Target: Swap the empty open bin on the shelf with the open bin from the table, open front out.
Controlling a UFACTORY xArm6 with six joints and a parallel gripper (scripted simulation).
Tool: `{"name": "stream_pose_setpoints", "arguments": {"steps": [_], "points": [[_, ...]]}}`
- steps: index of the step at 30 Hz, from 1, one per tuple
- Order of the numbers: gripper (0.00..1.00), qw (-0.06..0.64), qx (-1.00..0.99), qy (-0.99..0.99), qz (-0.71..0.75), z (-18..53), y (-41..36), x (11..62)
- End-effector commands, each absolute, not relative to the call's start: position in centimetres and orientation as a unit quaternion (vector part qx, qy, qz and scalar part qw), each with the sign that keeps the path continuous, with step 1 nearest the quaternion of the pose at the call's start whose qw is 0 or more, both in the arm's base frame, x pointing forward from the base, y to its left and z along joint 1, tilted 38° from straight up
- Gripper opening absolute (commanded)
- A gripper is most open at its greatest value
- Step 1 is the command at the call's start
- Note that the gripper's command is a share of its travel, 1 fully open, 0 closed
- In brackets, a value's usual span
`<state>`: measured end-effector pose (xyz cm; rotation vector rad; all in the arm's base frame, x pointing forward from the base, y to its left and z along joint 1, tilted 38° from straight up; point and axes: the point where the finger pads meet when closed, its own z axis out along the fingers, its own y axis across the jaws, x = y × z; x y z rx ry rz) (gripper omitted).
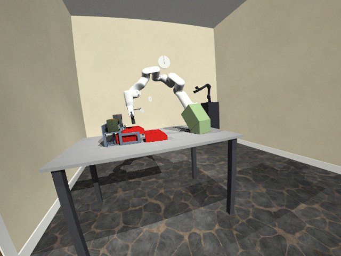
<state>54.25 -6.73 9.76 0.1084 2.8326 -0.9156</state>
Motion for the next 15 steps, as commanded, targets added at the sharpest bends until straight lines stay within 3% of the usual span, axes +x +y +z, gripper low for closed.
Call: {"name": "stream_pose_setpoints", "arguments": {"steps": [1, 15], "points": [[0.1, 0.083, 0.036, 0.948, -0.306, 10.5, -6.2, 54.2], [0.1, 0.083, 0.036, 0.948, -0.306, 11.8, -5.2, 53.9]]}}
